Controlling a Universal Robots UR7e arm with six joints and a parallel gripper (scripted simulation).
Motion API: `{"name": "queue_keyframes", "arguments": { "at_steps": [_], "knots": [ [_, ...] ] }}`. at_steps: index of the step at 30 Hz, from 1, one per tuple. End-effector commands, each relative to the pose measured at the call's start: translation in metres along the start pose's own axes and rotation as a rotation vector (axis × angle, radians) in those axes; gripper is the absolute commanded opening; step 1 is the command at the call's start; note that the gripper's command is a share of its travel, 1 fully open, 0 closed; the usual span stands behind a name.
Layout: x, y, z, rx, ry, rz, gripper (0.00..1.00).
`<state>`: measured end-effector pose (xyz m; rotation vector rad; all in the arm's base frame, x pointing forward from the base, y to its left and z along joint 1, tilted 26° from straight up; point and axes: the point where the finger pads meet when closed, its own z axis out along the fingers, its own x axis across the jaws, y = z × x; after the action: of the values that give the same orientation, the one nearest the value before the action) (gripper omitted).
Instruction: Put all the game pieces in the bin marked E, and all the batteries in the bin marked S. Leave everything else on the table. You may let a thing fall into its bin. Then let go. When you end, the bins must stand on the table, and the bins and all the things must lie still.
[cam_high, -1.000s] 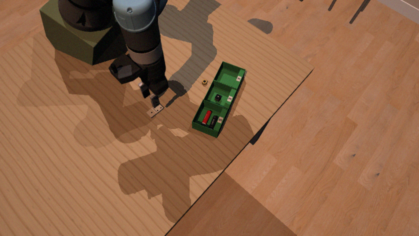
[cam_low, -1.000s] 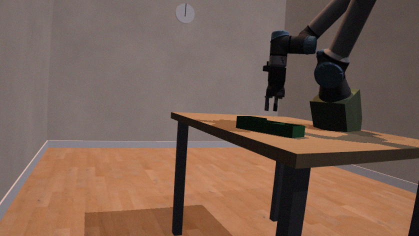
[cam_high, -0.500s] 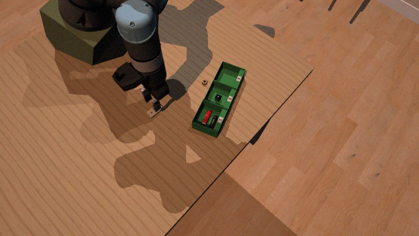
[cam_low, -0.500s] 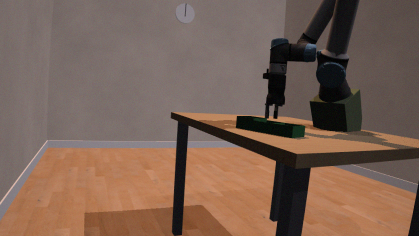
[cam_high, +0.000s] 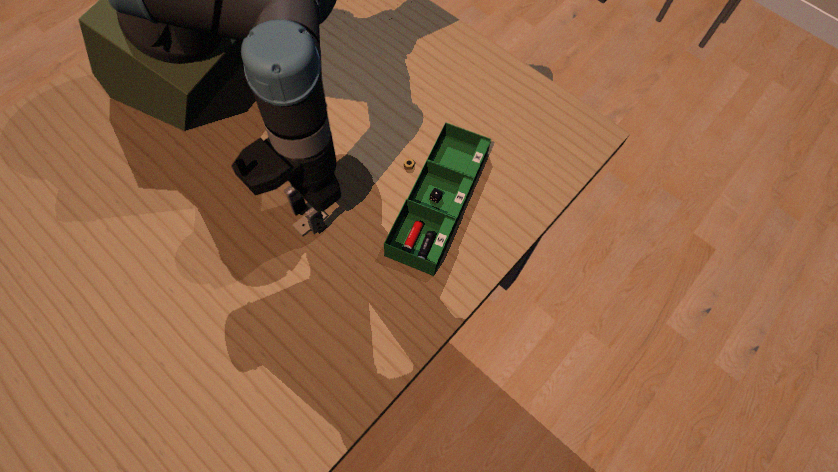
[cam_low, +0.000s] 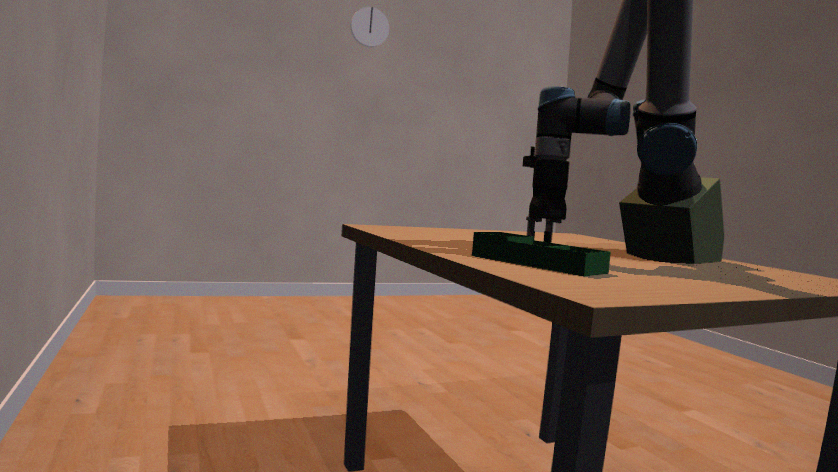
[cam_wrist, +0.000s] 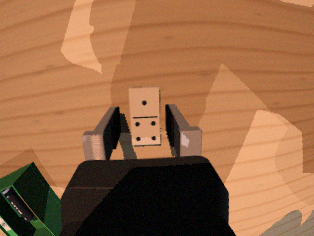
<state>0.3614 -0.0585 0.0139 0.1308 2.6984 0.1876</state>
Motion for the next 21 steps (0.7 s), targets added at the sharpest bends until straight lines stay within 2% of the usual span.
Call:
{"name": "queue_keyframes", "arguments": {
  "at_steps": [1, 8, 21],
  "knots": [
    [-0.0002, 0.0, 0.0021, 0.002, -0.001, 0.0, 0.79],
    [0.0009, 0.0006, 0.0114, 0.002, -0.001, 0.0, 0.79],
    [0.0014, 0.0009, 0.0114, 0.002, -0.001, 0.0, 0.79]
  ]
}}
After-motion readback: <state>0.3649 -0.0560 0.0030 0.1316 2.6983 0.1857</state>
